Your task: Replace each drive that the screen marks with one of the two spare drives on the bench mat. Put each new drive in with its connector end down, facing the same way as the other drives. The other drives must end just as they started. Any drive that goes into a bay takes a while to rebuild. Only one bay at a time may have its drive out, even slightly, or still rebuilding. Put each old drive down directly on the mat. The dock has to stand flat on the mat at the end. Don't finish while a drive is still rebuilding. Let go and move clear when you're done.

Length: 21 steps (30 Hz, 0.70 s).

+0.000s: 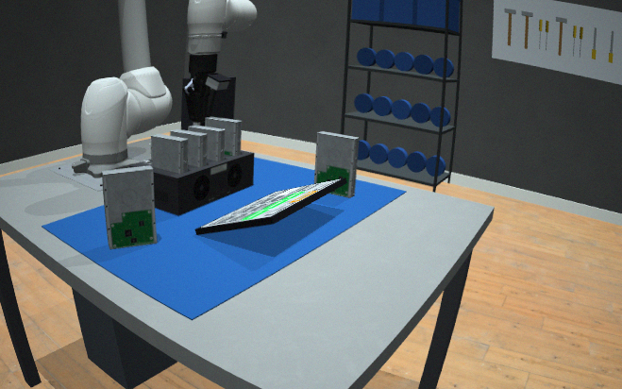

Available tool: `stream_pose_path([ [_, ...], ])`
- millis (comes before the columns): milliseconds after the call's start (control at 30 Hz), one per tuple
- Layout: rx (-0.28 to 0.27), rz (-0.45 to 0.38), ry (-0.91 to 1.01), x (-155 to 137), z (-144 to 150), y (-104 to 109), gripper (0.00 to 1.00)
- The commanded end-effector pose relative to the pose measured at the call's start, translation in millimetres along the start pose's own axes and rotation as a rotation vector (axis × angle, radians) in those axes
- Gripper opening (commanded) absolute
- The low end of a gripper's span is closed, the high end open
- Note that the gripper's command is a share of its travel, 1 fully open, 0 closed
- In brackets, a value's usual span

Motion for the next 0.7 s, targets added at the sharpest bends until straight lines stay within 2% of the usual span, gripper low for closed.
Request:
stream_pose_path([
  [0, 0.0, 0.001, 0.0, 0.3, 0.0, 0.9, 0.1],
  [367, 0.0, 0.001, 0.0, 0.3, 0.0, 3.9, 0.1],
  [667, 0.0, 0.001, 0.0, 0.3, 0.0, 21.8, 0.1],
])
Point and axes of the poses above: the point where the finger pads meet when closed, its own y axis back along the fingers, its own z axis across the jaws, x = y × z, the point moved 7 cm from there along y, back along the fingers, and after that the axes turned 15 degrees about y, right-handed, at the moved point
